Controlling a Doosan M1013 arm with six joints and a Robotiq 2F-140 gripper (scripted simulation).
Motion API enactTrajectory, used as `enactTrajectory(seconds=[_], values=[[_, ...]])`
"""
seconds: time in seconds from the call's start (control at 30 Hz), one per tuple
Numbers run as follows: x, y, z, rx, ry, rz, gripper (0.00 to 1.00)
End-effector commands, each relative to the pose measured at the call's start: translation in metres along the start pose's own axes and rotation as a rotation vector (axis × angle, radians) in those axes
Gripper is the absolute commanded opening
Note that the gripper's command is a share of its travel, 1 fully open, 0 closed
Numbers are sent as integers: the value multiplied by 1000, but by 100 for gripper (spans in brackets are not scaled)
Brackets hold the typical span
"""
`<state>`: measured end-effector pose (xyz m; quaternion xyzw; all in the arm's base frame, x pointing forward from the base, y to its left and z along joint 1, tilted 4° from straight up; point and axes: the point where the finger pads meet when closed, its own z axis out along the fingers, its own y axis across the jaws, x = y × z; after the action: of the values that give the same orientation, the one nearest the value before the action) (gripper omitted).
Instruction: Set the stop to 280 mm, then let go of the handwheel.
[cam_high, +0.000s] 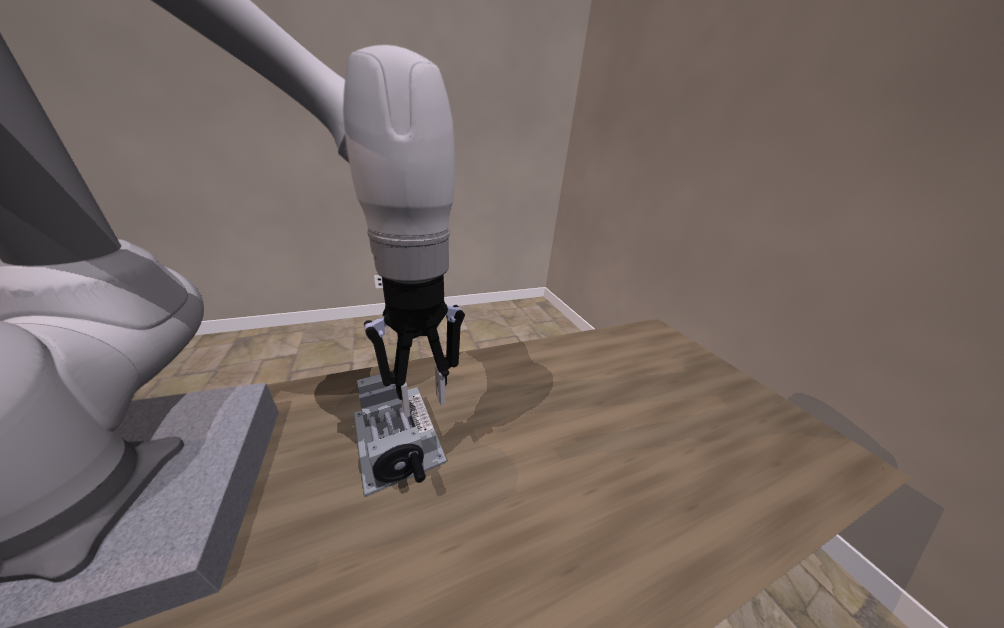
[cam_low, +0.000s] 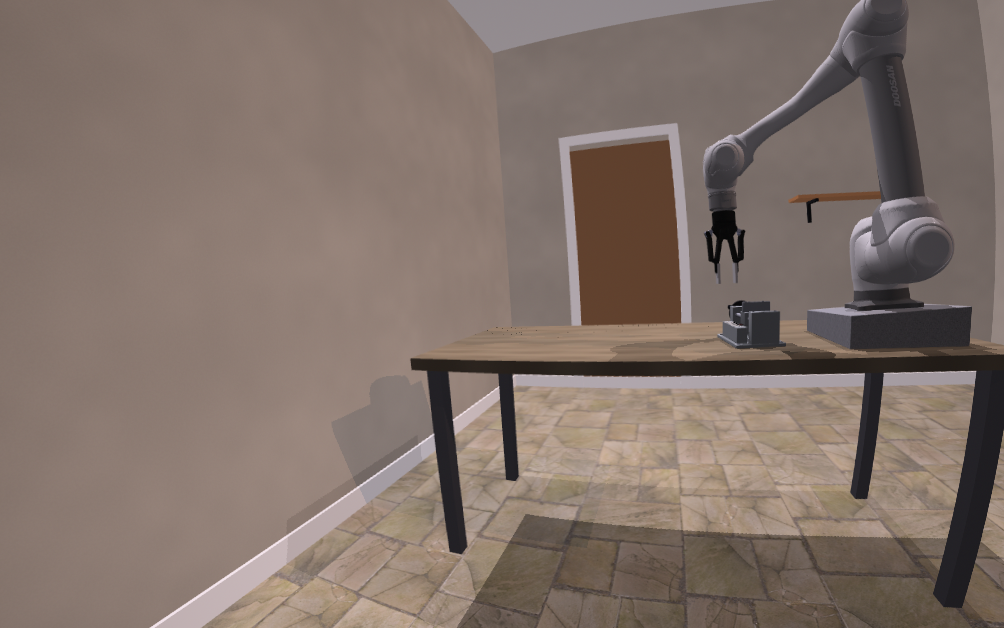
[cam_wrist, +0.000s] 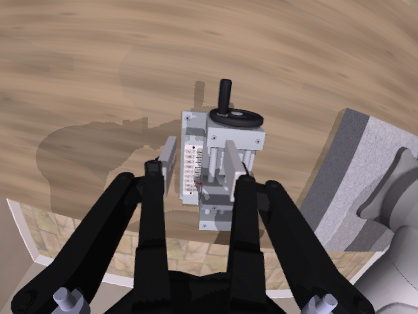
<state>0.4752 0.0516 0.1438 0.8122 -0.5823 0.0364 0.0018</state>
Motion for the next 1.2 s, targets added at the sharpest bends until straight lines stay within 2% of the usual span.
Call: enactTrajectory(seconds=[0.0, 0.1, 0.3, 0.47, 1.17], values=[[-41, -23, 0, 1, 0, 5, 33], [-50, -28, 0, 1, 0, 5, 33], [-50, -28, 4, 1, 0, 5, 33], [-50, -28, 19, 1, 0, 5, 33], [-50, -28, 19, 1, 0, 5, 33]])
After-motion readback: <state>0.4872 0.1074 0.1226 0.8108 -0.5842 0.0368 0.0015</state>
